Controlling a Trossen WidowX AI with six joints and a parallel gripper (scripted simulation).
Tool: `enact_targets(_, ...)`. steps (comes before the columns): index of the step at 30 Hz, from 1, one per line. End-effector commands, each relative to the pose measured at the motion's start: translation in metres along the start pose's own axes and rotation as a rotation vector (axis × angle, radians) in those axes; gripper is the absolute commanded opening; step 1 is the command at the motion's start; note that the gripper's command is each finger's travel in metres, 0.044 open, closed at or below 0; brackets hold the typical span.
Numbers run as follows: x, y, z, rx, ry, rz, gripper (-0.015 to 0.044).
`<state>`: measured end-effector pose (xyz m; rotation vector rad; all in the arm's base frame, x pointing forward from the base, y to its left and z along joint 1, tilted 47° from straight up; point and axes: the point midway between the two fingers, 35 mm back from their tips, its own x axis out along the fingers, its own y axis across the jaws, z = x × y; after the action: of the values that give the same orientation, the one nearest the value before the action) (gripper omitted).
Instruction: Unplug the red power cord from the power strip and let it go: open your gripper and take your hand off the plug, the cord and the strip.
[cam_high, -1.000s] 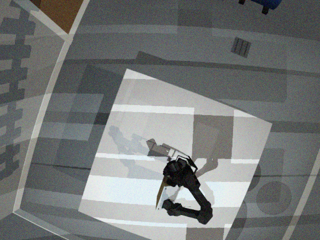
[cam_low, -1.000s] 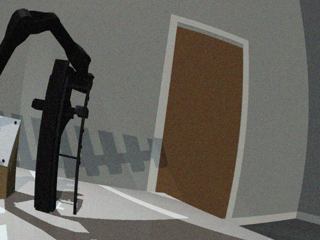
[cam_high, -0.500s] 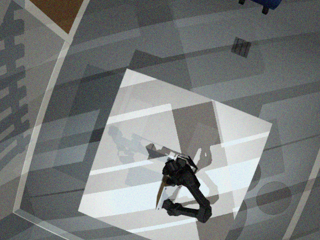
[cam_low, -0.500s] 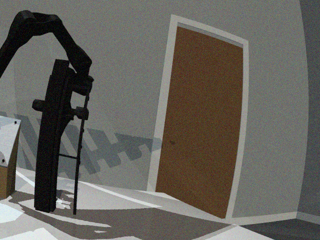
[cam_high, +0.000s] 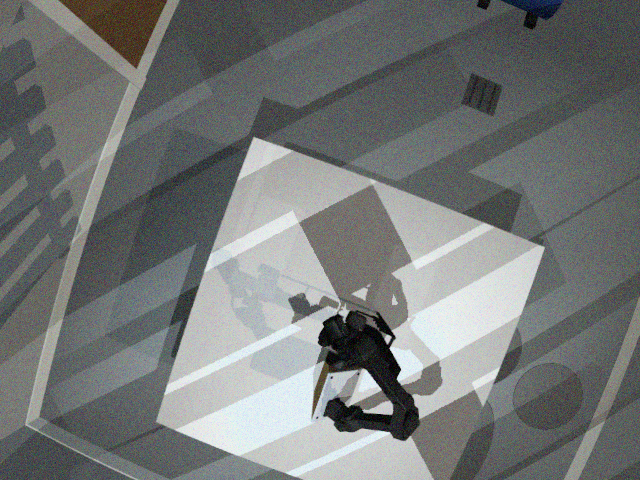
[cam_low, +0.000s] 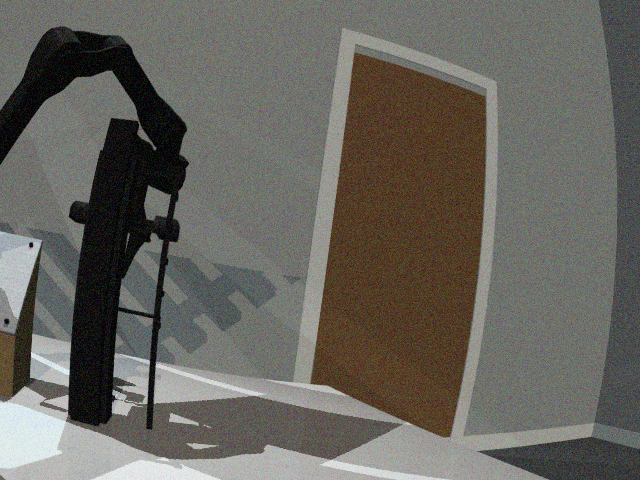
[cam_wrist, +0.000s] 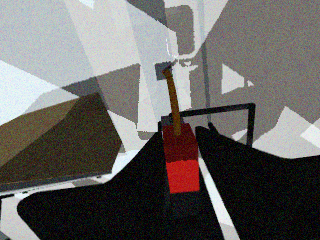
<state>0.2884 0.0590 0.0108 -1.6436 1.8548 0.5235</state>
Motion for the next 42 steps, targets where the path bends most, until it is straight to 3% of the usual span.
enact_targets(1, -0.009, 0.002, 0.022, -0.009, -0.038, -0.017, 0.0)
enact_targets(2, -0.009, 0.002, 0.023, -0.009, -0.038, -0.017, 0.0)
enact_targets(8, -0.003, 0.001, 0.014, 0.0, -0.03, -0.003, 0.0157)
enact_targets(42, -0.013, 0.002, -0.011, -0.01, -0.035, -0.018, 0.016)
